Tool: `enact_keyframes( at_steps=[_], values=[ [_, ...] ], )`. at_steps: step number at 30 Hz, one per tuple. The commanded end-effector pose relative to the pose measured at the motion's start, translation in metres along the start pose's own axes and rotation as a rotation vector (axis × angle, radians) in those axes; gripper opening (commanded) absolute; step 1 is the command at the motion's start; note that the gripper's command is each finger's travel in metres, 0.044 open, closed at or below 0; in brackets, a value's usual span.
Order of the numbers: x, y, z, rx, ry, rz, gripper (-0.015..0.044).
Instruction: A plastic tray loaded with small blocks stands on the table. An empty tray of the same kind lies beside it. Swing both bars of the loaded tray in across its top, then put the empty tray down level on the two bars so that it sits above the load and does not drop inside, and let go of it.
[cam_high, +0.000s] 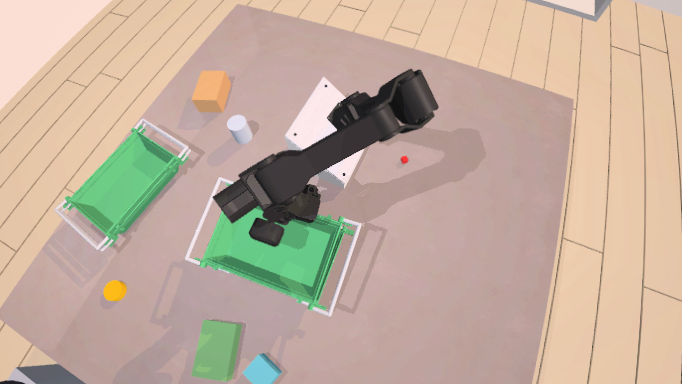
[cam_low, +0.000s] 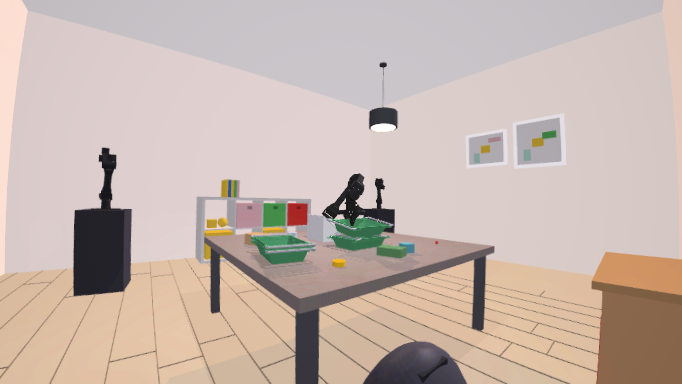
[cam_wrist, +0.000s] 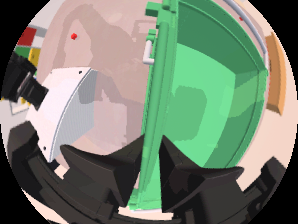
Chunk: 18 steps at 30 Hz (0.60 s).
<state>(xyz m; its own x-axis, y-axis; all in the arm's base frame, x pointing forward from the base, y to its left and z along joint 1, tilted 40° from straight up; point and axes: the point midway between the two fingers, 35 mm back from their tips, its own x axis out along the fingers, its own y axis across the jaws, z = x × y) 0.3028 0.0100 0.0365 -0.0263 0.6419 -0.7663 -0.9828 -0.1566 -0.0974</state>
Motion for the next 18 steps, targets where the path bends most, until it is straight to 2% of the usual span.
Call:
enact_keyframes(
  at_steps=[1,7,18],
  values=[
    [0.005,0.005,0.001,0.007,-0.001,0.024,0.0000],
    [0.000,0.000,0.000,0.000,0.000,0.001,0.0000],
    [0.014,0.007,0.001,0.007,-0.002,0.024,0.0000]
  ],
)
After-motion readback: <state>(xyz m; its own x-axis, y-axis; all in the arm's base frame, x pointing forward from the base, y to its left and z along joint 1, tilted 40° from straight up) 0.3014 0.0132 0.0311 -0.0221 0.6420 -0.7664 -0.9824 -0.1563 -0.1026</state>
